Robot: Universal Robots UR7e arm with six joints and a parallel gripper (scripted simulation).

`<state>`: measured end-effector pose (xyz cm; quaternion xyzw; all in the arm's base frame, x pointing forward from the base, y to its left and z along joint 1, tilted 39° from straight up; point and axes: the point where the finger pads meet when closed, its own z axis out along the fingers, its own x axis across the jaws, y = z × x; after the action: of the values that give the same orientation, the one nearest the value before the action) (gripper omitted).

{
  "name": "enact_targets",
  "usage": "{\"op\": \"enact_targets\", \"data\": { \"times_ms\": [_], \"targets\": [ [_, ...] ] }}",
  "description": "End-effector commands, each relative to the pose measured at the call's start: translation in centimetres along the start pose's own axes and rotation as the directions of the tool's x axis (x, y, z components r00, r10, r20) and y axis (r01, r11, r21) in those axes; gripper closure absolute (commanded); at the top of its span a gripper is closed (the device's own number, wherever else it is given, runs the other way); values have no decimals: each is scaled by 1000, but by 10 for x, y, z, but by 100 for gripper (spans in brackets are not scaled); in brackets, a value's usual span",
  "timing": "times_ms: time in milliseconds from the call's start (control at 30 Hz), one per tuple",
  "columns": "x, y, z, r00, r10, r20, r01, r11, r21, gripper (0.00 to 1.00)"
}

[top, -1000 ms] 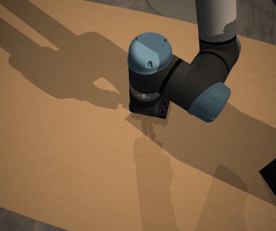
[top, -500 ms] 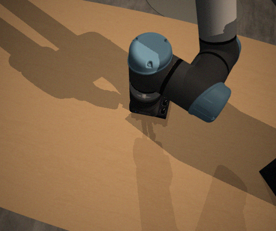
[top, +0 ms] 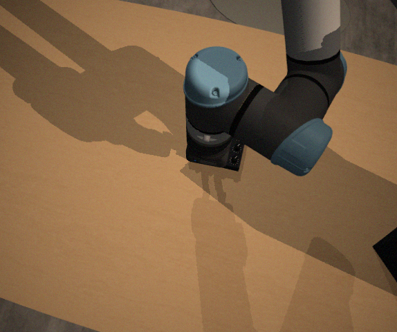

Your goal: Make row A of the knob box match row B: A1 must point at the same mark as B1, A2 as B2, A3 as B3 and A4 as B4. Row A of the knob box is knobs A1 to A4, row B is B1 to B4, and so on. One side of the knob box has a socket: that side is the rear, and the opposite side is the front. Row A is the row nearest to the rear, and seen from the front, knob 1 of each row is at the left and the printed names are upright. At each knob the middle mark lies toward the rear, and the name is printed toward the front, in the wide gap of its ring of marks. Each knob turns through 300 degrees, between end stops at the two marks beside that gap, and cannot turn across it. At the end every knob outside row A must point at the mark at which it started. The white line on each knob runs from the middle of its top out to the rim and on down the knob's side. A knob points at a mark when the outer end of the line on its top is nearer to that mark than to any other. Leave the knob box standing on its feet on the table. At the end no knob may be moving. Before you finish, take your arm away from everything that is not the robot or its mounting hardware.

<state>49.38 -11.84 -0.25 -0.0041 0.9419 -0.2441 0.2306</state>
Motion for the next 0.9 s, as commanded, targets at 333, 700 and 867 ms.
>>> {"op": "enact_targets", "data": {
  "times_ms": [333,700,867],
  "targets": [
    [0,0,0,1000,0,1,0,1000,0,54],
    [0,0,-11,1000,0,1,0,1000,0,54],
    [0,0,-20,1000,0,1,0,1000,0,54]
  ]
}}
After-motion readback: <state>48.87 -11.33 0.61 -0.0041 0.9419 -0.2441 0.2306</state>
